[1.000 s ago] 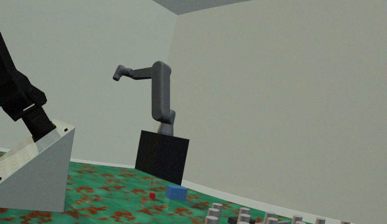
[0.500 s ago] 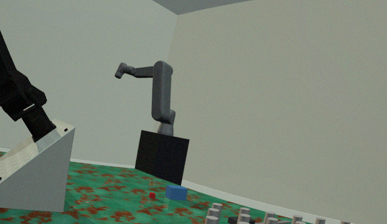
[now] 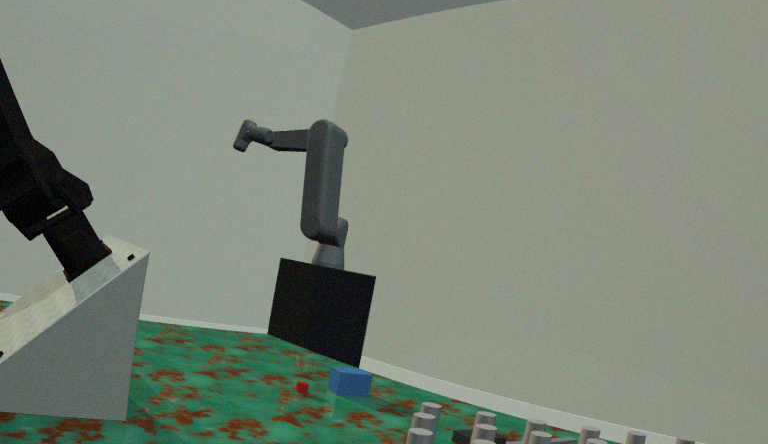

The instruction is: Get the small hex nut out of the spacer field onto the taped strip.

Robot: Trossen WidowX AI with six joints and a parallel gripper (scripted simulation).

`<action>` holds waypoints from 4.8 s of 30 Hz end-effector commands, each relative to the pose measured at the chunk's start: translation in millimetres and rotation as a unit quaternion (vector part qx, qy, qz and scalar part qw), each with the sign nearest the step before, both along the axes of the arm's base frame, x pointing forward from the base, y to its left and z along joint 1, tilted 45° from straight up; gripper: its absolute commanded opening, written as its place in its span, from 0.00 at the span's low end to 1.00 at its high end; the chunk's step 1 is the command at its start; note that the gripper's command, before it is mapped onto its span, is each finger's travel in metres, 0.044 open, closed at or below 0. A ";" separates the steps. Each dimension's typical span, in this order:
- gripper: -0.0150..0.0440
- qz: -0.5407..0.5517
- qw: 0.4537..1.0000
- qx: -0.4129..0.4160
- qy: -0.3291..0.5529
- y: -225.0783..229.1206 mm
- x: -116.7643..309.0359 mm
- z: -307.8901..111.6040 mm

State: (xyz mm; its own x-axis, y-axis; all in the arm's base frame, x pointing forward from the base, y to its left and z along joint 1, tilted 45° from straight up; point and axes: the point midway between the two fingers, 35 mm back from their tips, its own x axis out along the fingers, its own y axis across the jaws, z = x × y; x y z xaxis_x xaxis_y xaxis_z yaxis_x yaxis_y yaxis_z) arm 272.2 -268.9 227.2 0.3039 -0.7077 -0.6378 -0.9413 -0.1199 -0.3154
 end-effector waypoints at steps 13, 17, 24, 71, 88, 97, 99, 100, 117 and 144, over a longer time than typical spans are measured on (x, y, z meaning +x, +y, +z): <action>0.25 0.000 1.000 -0.001 0.002 -16.6 3.3 -18.5; 0.25 -0.001 1.000 -0.002 0.001 -21.2 3.8 -23.0; 0.25 -0.003 1.000 -0.004 0.000 -29.2 4.3 -31.1; 1.00 -0.011 1.000 -0.011 -0.011 11.3 0.5 12.3; 1.00 -0.144 0.973 0.085 -0.159 8.4 1.8 13.2; 1.00 -0.415 0.774 0.258 -0.404 4.3 2.5 15.8; 1.00 -0.471 0.706 0.288 -0.444 3.7 2.3 16.6; 1.00 -0.498 0.669 0.301 -0.463 3.5 2.2 17.0; 1.00 -0.761 -0.001 0.343 -0.550 2.4 -1.6 24.5; 0.73 -0.762 -0.006 0.343 -0.550 2.2 -1.6 24.4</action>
State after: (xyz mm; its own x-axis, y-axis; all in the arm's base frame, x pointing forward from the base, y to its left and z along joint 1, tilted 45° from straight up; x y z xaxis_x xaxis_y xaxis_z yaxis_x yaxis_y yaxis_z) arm 269.6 -267.0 250.8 0.3635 -0.3722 -0.8540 0.9315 0.1305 0.3395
